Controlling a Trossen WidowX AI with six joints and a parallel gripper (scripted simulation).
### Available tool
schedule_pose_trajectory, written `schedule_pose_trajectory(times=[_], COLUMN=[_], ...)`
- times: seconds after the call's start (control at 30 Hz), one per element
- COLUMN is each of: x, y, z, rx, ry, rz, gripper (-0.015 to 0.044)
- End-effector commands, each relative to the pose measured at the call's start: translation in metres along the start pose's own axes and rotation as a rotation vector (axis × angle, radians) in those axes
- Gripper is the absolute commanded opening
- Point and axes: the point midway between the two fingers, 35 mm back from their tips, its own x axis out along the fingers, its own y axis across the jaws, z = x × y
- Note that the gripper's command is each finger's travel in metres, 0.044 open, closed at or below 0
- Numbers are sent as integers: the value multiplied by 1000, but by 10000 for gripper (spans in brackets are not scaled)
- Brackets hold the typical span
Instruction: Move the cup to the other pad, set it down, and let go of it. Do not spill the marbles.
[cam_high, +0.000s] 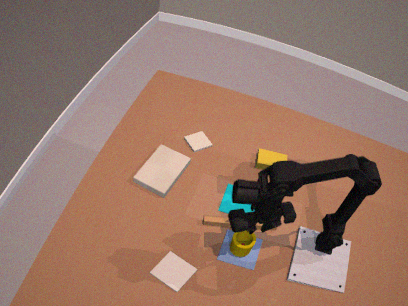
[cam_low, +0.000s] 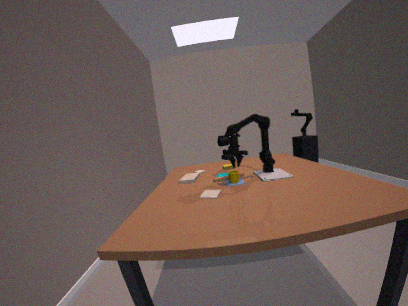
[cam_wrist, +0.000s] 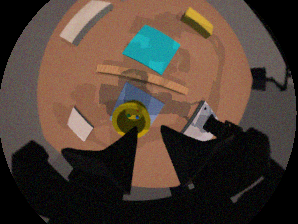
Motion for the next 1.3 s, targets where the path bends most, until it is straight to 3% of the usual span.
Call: schedule_pose_trajectory(times=[0.0,1.27], x=[3,62], y=[1,-1], z=[-1,-2], rx=[7,7], ry=[6,6], rz=[-7,-7], gripper=[167,167])
